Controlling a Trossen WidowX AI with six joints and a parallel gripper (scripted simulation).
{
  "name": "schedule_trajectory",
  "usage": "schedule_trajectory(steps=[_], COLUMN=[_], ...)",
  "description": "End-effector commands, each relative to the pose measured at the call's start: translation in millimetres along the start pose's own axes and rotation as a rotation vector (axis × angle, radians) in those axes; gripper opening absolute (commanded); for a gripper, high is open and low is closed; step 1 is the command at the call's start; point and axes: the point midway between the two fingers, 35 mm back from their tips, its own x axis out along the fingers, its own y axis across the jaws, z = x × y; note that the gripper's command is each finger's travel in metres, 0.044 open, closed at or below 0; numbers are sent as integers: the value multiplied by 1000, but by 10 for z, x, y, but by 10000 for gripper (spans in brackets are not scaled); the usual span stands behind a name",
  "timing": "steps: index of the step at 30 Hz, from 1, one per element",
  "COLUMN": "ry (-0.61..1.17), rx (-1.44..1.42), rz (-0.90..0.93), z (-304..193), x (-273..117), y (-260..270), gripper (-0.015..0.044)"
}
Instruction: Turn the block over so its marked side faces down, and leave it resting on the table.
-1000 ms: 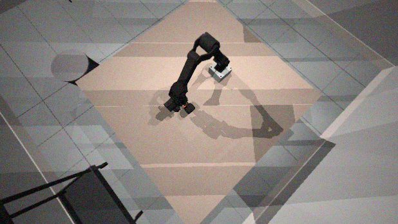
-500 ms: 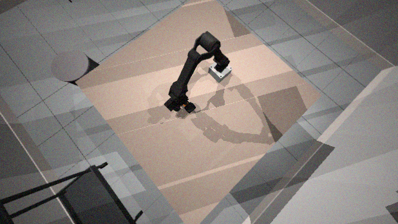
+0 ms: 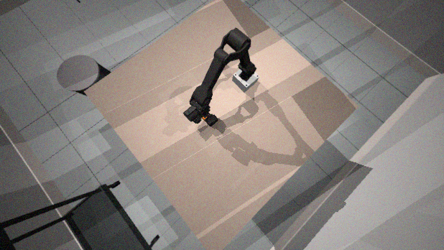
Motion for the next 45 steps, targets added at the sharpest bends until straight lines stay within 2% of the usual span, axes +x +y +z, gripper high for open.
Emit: schedule_trajectory(steps=[1, 31, 45], ry=[-45, -471, -650], rx=[-4, -3, -4], rz=[-5, -3, -1], z=[-16, -116, 3], x=[28, 10, 289], y=[-2, -10, 7], gripper=[0, 0, 0])
